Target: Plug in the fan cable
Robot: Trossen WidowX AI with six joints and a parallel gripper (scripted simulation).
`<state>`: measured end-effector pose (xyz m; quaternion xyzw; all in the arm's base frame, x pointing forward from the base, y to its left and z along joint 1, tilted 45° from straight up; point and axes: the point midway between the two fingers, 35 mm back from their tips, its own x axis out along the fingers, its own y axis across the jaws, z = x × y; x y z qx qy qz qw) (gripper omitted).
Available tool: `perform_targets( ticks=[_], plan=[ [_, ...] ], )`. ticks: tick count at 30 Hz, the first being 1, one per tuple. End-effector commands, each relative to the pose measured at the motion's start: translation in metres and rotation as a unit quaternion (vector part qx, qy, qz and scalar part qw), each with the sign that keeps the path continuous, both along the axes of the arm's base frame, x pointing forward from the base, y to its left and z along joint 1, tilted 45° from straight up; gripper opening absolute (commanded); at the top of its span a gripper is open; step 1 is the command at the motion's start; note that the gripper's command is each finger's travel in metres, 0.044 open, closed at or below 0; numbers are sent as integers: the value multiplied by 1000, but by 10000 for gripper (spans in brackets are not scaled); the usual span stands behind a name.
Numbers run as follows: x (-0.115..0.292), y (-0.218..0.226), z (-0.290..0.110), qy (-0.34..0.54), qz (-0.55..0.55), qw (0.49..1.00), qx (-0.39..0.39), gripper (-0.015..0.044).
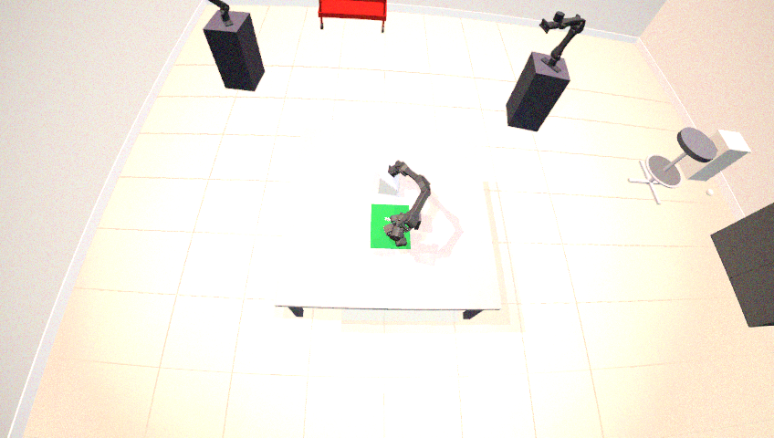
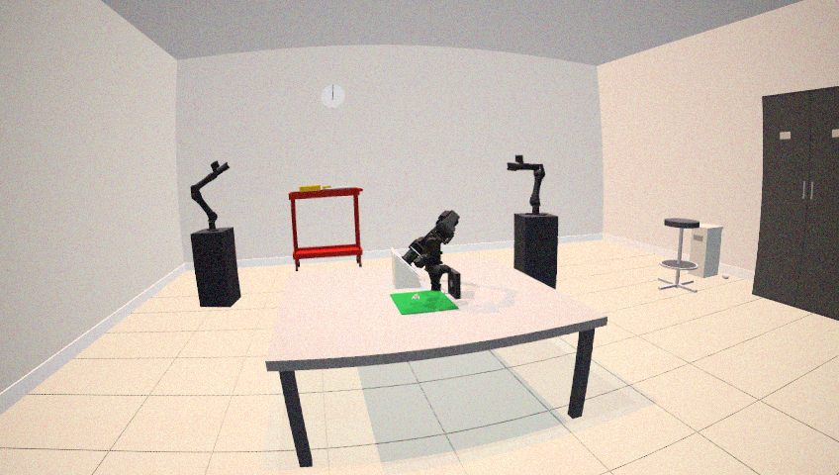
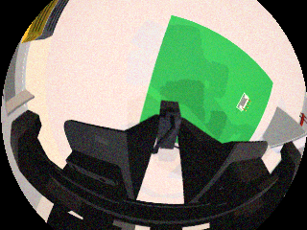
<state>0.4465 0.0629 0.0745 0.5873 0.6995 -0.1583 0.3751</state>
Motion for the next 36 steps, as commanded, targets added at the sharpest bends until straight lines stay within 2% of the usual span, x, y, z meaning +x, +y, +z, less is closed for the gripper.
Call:
perform_targets(
  ticks=[1,36],
  plan=[
    [-1,0,0,4,-5,1000,-16,0],
    [-15,16,-29,26,-2,967,-253,0]
  ],
)
